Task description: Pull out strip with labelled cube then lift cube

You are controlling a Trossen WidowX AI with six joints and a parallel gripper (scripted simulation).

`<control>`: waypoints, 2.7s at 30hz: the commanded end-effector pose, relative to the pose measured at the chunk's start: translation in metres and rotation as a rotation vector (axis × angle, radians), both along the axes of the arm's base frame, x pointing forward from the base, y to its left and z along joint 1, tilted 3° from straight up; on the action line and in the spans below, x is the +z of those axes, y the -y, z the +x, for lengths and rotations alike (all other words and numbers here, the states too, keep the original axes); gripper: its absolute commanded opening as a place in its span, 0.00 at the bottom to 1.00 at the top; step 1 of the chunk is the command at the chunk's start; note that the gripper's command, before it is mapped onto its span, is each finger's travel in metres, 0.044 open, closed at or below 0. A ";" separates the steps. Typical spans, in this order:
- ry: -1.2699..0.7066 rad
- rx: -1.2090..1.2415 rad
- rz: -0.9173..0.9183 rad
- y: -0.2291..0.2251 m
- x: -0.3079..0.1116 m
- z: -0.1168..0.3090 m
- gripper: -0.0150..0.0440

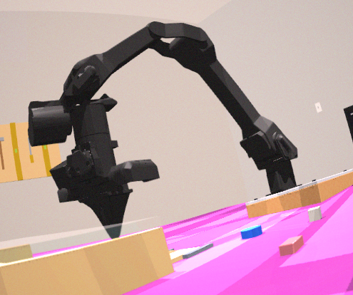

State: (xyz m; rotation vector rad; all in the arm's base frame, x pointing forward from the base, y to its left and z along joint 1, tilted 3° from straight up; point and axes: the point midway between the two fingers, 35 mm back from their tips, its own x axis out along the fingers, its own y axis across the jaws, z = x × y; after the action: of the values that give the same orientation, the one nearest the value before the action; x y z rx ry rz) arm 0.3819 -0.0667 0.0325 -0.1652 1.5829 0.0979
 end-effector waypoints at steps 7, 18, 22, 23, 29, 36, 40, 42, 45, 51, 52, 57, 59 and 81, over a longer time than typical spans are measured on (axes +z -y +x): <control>-0.006 0.006 0.004 0.001 -0.019 -0.002 0.25; -0.006 0.006 0.004 0.003 -0.033 -0.005 0.25; -0.006 0.006 0.004 0.003 -0.033 -0.005 0.25; -0.006 0.006 0.004 0.003 -0.033 -0.005 0.25; -0.006 0.006 0.004 0.003 -0.033 -0.005 0.25; -0.006 0.006 0.004 0.003 -0.033 -0.005 0.25; -0.006 0.006 0.004 0.003 -0.033 -0.005 0.25; -0.006 0.006 0.004 0.003 -0.034 -0.005 0.25; -0.006 0.006 0.004 0.003 -0.034 -0.005 0.25; -0.006 0.006 0.004 0.003 -0.034 -0.005 0.25; -0.006 0.006 0.004 0.003 -0.034 -0.005 0.25; -0.006 0.006 0.004 0.003 -0.035 -0.005 0.25; -0.006 0.006 0.004 0.003 -0.035 -0.005 0.25; -0.007 0.006 0.004 0.005 -0.037 -0.011 0.25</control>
State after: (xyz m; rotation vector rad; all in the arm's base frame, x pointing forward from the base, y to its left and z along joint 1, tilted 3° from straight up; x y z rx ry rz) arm 0.3765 -0.0704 -0.0010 -0.1644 1.5795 0.1007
